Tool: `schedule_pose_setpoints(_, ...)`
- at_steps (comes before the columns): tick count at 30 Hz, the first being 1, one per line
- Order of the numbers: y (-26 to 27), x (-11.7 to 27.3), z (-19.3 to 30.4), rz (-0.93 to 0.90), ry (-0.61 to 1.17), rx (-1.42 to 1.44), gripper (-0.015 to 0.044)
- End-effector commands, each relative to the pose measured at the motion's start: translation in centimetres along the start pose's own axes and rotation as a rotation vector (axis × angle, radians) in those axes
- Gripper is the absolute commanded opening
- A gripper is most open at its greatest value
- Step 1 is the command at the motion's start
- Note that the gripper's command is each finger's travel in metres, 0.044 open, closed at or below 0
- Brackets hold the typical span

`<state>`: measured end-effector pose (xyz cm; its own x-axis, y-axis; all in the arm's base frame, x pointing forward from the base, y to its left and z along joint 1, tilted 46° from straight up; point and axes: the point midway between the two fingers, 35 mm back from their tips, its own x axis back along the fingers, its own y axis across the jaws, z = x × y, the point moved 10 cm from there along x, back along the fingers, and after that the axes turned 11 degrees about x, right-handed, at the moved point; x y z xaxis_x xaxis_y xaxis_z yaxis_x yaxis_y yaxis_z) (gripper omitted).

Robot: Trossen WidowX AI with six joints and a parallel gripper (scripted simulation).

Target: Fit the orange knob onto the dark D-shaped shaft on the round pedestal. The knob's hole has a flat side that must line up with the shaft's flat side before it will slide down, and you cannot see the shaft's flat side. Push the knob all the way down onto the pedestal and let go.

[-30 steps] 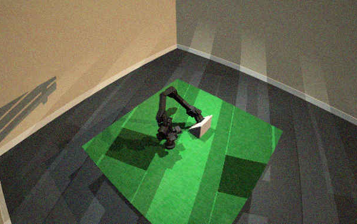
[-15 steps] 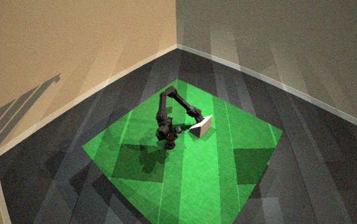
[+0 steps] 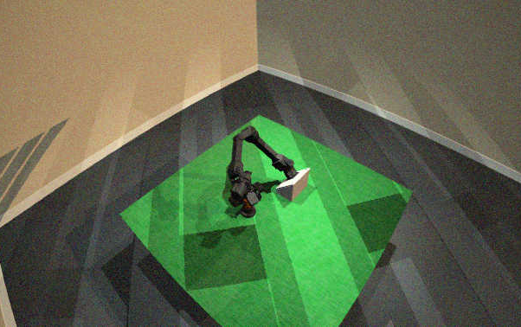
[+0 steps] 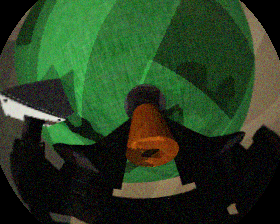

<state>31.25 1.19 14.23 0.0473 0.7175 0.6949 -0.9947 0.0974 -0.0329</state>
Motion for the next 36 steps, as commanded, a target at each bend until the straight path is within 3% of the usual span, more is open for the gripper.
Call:
schedule_pose_setpoints(1,-0.02,-0.12,-0.02,0.001,0.0,0.022,0.0)
schedule_pose_setpoints(18,-0.03,0.19,0.04,0.001,0.0,0.022,0.0)
schedule_pose_setpoints(25,0.05,0.03,0.02,0.001,0.0,0.221,0.0)
schedule_pose_setpoints(36,-0.11,-0.02,0.0,0.001,0.0,0.231,0.0)
